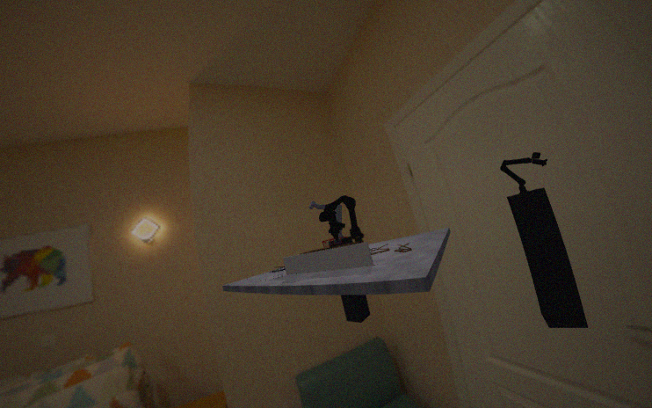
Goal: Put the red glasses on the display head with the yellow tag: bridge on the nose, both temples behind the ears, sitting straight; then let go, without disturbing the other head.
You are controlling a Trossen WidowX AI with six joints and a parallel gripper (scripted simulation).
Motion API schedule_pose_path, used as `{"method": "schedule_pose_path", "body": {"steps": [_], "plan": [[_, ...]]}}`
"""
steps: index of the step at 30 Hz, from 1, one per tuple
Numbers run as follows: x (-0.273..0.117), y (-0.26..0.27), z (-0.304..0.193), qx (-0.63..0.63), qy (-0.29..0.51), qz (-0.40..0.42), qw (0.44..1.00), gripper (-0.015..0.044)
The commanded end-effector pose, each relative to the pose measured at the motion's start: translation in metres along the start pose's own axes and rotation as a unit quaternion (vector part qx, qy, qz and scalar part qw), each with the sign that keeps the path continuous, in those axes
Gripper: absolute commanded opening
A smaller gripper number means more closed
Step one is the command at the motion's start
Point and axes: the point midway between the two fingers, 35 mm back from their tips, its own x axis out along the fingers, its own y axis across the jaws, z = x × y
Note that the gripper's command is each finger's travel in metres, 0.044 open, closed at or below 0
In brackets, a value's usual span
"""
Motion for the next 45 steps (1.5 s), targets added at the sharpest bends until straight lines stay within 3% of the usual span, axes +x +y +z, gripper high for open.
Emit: {"method": "schedule_pose_path", "body": {"steps": [1,9,45], "plan": [[0.002,-0.007,0.018,-0.015,-0.003,-0.002,1.000,0.0000],[0.006,-0.017,0.050,-0.048,-0.005,-0.004,0.999,0.0000],[0.036,-0.020,0.047,-0.048,-0.005,-0.004,0.999,0.0000]]}}
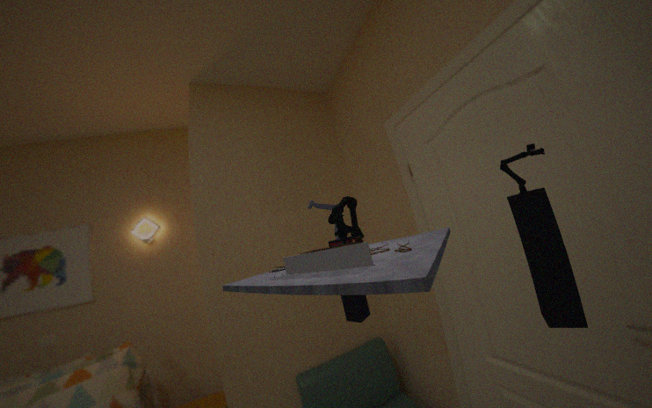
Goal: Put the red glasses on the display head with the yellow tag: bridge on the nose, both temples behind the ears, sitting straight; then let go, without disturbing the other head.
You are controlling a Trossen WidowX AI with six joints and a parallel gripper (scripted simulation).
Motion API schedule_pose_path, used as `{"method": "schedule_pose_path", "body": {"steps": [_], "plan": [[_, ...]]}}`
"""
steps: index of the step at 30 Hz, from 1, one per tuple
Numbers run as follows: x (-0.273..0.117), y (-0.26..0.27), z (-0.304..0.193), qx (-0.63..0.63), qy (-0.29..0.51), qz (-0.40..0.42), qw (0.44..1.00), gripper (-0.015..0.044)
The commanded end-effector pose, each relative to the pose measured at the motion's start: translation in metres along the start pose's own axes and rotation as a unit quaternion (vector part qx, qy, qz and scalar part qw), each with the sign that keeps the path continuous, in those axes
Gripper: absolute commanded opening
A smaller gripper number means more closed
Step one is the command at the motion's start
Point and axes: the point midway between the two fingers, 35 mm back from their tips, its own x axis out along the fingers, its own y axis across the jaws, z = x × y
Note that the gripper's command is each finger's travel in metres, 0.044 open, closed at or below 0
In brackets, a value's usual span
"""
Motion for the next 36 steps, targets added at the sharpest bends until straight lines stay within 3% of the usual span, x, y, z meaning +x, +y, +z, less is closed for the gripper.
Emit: {"method": "schedule_pose_path", "body": {"steps": [1,36], "plan": [[0.005,0.000,0.001,0.002,-0.003,0.001,1.000,0.0000],[0.036,0.000,0.001,0.002,-0.003,0.001,1.000,0.0000]]}}
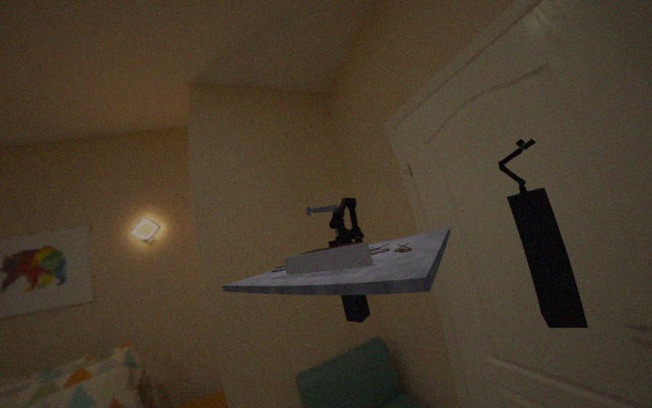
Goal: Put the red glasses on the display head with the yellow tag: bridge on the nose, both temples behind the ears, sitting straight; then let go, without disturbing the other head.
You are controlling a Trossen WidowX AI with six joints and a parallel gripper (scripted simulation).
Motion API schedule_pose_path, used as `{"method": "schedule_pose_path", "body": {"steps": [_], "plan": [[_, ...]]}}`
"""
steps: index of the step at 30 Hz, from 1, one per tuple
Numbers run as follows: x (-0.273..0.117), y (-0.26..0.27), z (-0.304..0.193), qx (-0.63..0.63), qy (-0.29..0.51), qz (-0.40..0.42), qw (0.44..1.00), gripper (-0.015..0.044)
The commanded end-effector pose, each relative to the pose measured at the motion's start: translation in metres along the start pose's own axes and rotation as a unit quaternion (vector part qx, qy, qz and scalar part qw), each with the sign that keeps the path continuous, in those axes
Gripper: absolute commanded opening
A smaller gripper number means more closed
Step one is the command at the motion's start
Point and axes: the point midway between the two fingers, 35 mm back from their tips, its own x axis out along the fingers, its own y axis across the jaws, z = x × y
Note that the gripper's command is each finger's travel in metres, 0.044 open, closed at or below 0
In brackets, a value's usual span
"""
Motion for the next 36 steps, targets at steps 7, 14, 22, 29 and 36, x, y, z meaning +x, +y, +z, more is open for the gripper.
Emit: {"method": "schedule_pose_path", "body": {"steps": [7,14,22,29,36], "plan": [[0.010,0.001,0.002,0.002,-0.003,0.001,1.000,0.0000],[0.016,0.001,0.002,0.002,-0.003,0.001,1.000,0.0000],[0.023,0.002,0.003,0.002,-0.003,0.001,1.000,0.0000],[0.028,0.002,0.004,0.002,-0.003,0.001,1.000,0.0000],[0.034,0.003,0.005,0.002,-0.003,0.001,1.000,0.0000]]}}
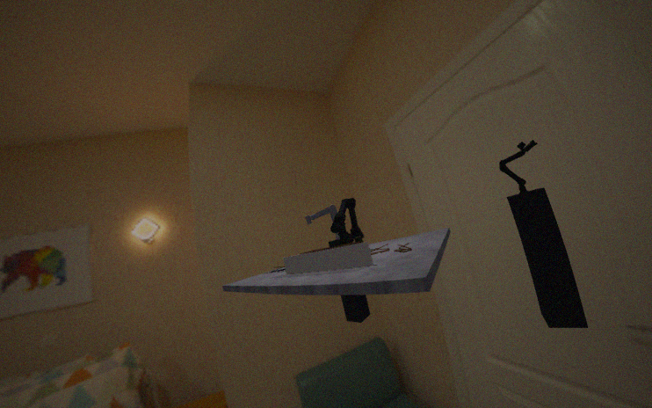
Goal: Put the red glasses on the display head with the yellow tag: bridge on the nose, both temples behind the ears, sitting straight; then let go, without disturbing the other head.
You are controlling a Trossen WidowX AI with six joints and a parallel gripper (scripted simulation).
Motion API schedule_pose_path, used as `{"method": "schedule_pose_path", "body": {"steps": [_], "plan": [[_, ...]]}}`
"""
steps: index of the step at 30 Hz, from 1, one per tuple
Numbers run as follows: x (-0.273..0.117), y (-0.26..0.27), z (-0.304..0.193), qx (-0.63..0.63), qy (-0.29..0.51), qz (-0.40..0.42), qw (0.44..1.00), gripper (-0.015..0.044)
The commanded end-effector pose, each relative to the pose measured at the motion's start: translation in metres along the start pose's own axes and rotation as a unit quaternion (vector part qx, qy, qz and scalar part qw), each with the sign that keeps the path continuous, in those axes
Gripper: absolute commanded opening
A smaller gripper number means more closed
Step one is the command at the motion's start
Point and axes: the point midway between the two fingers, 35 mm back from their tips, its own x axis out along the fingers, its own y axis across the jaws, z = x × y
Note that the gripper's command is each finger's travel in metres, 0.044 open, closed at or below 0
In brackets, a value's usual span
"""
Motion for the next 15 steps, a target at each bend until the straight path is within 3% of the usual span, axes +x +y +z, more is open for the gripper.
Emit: {"method": "schedule_pose_path", "body": {"steps": [1,11,15], "plan": [[0.0044,0.0013,0.0020,0.002,-0.003,0.001,1.000,0.0000],[0.0120,0.0023,0.0034,0.002,-0.003,0.001,1.000,0.0000],[0.0090,0.0011,0.0015,0.000,0.000,0.000,1.000,0.0105]]}}
